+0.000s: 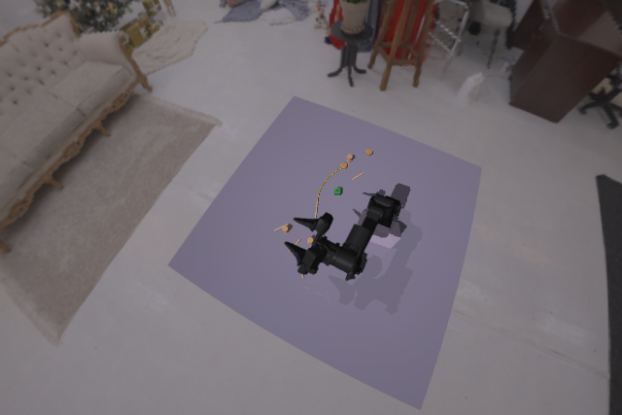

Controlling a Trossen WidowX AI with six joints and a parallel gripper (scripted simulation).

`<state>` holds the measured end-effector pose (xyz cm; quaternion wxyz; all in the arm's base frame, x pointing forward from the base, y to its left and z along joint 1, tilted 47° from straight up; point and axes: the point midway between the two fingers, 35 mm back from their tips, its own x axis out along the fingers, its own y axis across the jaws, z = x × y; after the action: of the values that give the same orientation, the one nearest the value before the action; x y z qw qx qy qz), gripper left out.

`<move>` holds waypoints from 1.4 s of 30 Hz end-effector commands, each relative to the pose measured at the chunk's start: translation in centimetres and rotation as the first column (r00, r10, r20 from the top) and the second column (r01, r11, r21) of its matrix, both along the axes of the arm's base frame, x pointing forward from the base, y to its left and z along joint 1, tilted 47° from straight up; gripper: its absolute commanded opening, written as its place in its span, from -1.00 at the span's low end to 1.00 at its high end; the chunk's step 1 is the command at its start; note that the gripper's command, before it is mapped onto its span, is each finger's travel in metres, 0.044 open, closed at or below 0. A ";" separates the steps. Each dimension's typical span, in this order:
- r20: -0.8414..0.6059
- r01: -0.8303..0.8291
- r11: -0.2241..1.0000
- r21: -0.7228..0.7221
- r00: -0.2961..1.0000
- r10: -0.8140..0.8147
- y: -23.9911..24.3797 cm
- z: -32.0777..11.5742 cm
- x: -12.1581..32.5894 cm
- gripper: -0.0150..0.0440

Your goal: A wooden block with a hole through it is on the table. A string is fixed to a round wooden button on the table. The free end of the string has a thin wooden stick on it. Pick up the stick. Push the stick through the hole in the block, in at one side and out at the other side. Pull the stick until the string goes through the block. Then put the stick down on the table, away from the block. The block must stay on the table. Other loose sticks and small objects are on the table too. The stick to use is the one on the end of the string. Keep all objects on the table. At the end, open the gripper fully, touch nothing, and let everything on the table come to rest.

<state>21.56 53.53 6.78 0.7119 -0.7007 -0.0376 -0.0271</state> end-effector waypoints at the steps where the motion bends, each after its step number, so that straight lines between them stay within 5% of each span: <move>1: 0.000 0.000 1.000 0.000 1.000 0.000 0.0 0.0 0.0 0.95; 13: -0.021 0.070 0.983 -0.169 0.997 -0.074 -3.8 3.5 10.5 1.00; 26: -0.227 0.175 0.894 -0.412 0.931 -0.287 -18.7 4.4 22.6 1.00; 34: -0.399 0.218 0.836 -0.504 0.800 -0.449 -31.1 3.5 24.2 1.00; 42: -0.568 0.271 0.786 -0.555 0.567 -0.597 -43.5 2.4 20.4 1.00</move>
<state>44.44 15.30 9.50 0.4847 -0.7984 0.3524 0.0597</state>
